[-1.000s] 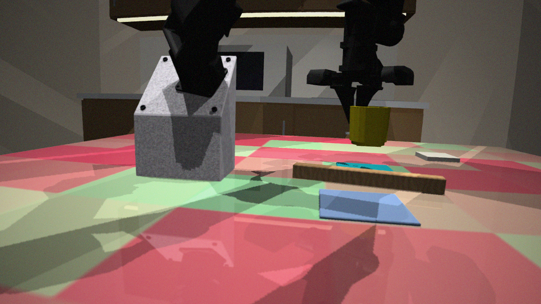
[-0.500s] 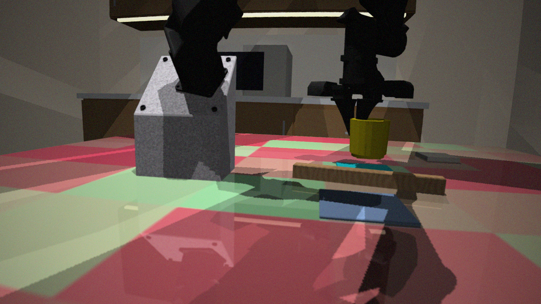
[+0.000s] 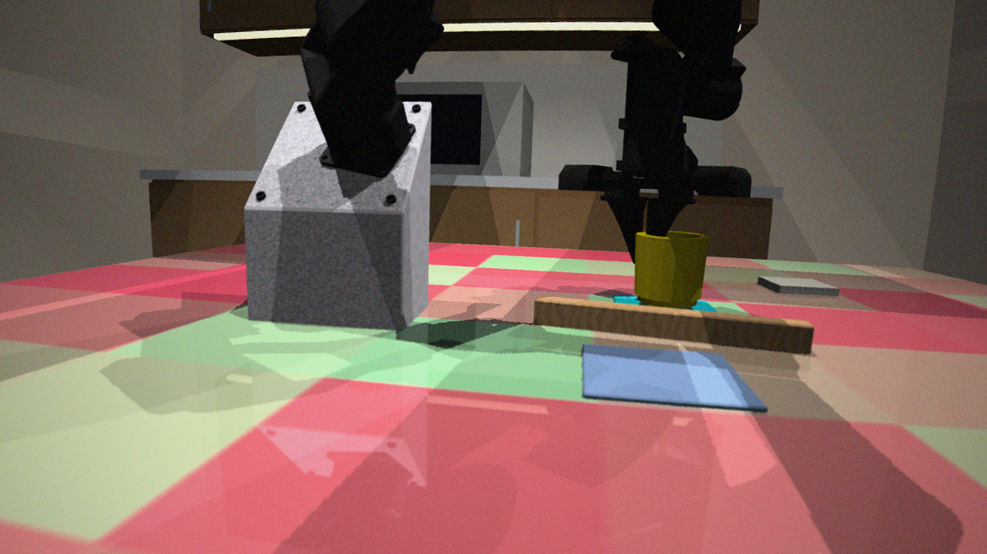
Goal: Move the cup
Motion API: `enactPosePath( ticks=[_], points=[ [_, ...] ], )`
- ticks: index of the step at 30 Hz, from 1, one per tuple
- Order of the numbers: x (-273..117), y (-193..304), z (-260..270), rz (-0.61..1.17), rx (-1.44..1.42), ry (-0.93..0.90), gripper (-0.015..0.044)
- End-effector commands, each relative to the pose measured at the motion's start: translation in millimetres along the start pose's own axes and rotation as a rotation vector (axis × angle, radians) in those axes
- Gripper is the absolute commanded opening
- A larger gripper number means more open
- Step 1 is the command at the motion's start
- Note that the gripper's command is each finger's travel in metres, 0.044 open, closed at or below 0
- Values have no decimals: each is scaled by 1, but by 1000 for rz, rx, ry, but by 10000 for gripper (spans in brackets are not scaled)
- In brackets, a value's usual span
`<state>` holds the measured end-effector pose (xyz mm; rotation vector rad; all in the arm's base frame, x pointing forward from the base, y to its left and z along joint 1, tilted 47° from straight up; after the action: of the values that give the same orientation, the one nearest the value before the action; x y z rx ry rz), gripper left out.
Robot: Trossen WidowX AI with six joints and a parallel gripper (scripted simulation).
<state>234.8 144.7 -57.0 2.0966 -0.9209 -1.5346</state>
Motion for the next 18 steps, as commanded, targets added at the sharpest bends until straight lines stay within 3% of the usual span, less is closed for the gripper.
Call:
enactPosePath(
  ticks=[1, 10, 15, 18],
  points=[
    [0, 0, 0, -1, 2, 0, 0],
    [0, 0, 0, -1, 2, 0, 0],
    [0, 0, 0, -1, 2, 0, 131],
    [0, 0, 0, -1, 2, 0, 147]
  ],
)
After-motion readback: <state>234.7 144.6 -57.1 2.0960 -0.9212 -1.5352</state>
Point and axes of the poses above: the point midway between the two fingers, 35 mm back from their tips, its own x axis out along the fingers, its own z axis across the jaws, y = z × x, the point moved 9 cm from there along -x, back along the fingers, and after that the axes turned 8 degrees about -x, right-handed, at the moved point
